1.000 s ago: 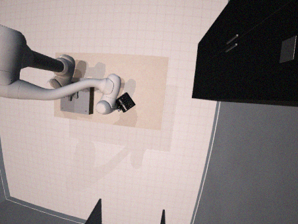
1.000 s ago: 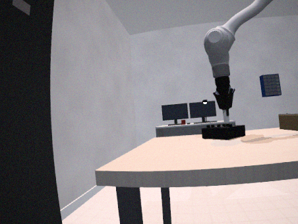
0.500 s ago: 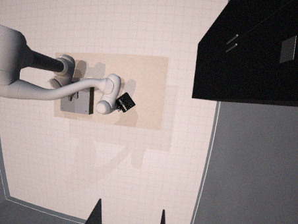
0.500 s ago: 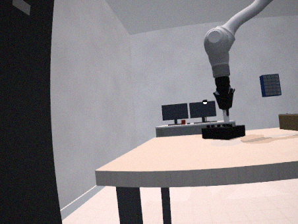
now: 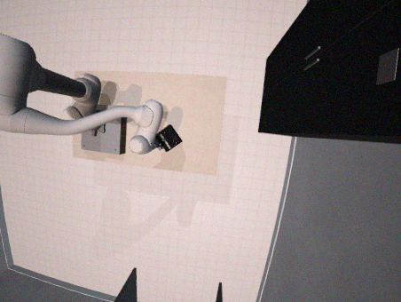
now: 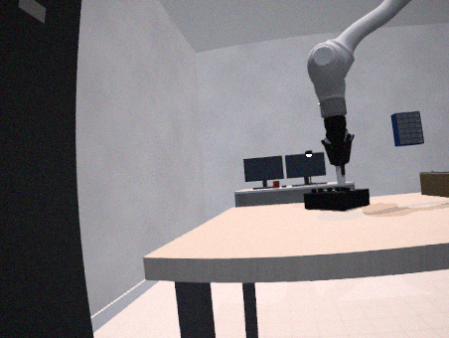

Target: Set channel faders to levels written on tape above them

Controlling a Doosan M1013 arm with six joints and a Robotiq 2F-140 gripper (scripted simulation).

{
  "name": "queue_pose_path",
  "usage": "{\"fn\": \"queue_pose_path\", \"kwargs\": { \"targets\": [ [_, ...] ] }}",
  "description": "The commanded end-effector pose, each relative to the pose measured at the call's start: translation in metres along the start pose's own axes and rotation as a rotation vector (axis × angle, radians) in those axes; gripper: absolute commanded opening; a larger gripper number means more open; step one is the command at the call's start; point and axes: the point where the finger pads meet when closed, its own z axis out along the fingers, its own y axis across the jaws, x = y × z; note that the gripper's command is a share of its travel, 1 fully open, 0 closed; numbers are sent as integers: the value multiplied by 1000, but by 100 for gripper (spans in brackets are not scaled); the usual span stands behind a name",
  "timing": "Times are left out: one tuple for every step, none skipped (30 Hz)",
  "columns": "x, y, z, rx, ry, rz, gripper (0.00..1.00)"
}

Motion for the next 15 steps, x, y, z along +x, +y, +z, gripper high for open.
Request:
{"fn": "queue_pose_path", "kwargs": {
  "targets": [
    [0,0,1,0,0,0,0],
    [0,0,2,0,0,0,0],
    [0,0,2,0,0,0,0],
    [0,0,3,0,0,0,0],
    [0,0,4,0,0,0,0],
    [0,0,5,0,0,0,0],
    [0,0,5,0,0,0,0],
    [0,0,6,0,0,0,0],
    [0,0,7,0,0,0,0],
    [0,0,7,0,0,0,0],
    [0,0,8,0,0,0,0],
    [0,0,9,0,0,0,0],
    [0,0,9,0,0,0,0],
    [0,0,9,0,0,0,0],
    [0,0,9,0,0,0,0]
  ]
}}
